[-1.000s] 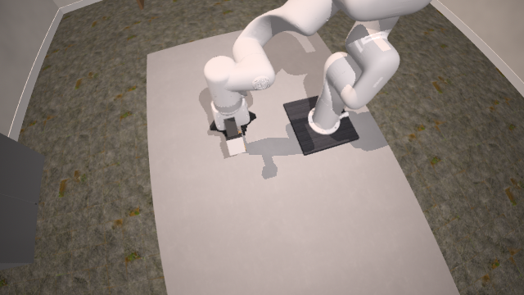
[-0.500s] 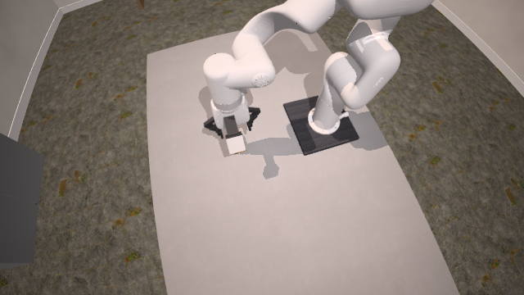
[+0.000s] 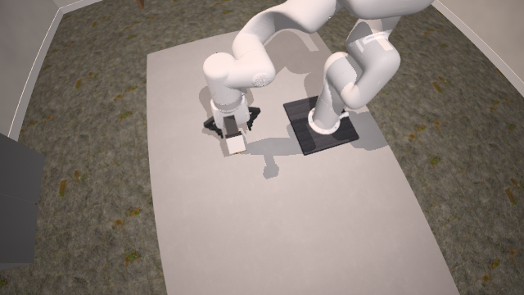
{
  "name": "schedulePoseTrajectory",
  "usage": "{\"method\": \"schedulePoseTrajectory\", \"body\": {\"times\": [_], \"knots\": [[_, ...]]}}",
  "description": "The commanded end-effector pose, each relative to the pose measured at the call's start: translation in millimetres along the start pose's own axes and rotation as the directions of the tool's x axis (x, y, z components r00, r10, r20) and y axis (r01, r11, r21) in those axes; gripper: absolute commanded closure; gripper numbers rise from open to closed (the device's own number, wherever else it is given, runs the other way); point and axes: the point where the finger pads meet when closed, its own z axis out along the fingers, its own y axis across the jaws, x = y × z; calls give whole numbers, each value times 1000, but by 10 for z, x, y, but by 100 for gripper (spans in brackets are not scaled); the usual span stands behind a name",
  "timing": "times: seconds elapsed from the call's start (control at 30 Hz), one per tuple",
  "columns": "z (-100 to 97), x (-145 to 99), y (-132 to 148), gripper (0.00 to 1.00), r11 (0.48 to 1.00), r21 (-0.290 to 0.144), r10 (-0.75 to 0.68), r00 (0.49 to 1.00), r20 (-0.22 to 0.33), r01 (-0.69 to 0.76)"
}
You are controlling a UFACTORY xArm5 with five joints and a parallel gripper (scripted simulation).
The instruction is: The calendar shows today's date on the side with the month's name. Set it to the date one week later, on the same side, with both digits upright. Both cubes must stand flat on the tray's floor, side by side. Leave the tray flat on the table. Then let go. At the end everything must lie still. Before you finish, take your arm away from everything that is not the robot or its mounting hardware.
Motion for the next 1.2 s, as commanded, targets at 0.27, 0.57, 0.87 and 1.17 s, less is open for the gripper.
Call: {"method": "schedulePoseTrajectory", "body": {"times": [0.27,0.57,0.87,1.17], "knots": [[-294,0,11,0,1000,-4,0,1000,0,0],[-573,0,9,0,1000,-4,0,1000,0,0],[-690,0,9,0,1000,-4,0,1000,0,0],[-690,0,9,0,1000,-4,0,1000,0,0]]}}
